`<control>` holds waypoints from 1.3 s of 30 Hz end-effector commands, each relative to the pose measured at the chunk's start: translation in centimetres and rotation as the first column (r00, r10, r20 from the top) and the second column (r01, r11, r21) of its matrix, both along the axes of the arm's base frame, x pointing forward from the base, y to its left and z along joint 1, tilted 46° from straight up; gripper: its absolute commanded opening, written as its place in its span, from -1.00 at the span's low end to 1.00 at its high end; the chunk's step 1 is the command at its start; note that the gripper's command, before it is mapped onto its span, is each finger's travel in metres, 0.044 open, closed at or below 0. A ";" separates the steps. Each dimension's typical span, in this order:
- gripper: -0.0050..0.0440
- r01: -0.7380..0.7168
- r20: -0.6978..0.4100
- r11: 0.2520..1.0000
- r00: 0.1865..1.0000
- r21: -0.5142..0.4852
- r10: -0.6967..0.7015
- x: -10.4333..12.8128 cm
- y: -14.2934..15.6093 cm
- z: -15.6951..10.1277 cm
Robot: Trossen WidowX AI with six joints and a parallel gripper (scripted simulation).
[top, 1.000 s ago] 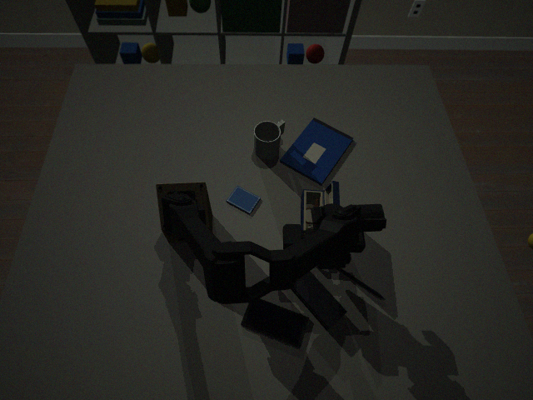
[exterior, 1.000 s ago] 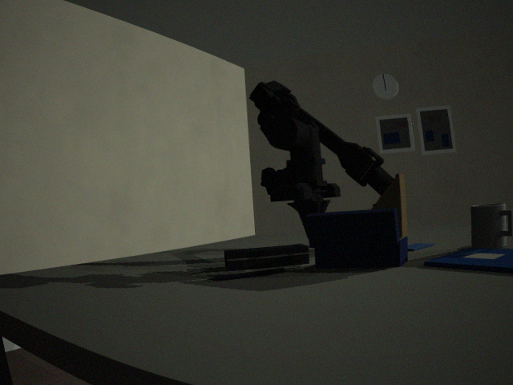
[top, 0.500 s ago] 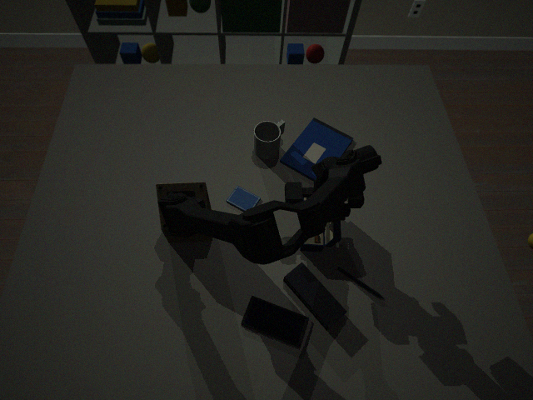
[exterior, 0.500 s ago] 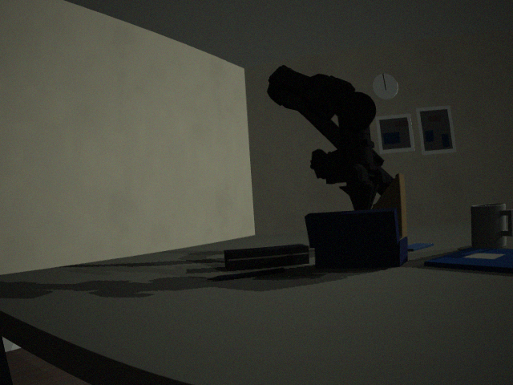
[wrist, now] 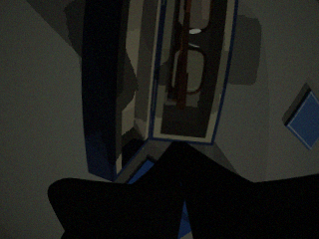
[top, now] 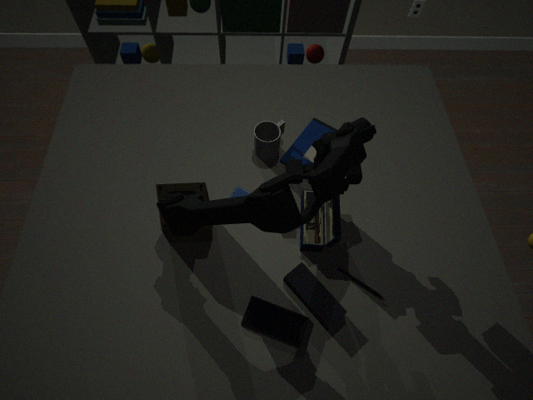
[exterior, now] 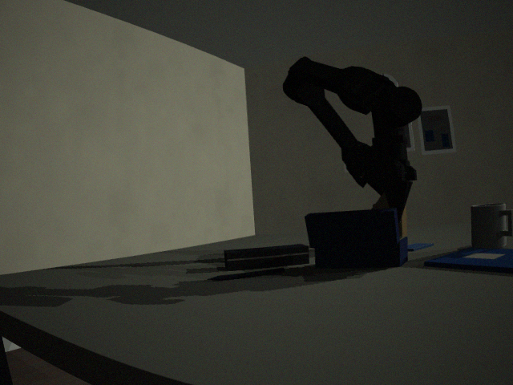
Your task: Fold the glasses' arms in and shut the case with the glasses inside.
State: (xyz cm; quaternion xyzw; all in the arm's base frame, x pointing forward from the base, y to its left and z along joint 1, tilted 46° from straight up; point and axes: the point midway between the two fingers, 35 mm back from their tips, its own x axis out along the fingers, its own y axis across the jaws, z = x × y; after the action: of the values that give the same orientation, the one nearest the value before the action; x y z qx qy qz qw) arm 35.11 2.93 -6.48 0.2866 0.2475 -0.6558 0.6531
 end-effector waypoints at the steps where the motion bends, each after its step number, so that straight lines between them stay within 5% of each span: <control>1: -0.80 0.001 -0.007 1.000 1.000 -0.001 -0.001 0.1 0.7 -1.8; 7: -0.80 0.001 -0.007 1.000 1.000 -0.001 -0.001 0.2 0.8 -2.0; 13: -0.80 0.001 -0.007 1.000 1.000 -0.001 -0.001 0.1 4.4 1.5; 39: -0.80 -0.001 -0.013 1.000 1.000 -0.006 0.001 -0.1 4.3 1.3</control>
State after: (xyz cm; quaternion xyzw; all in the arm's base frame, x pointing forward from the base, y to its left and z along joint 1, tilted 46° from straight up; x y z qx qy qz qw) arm 35.06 7.20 -5.17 0.2806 0.2499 -0.6580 0.6526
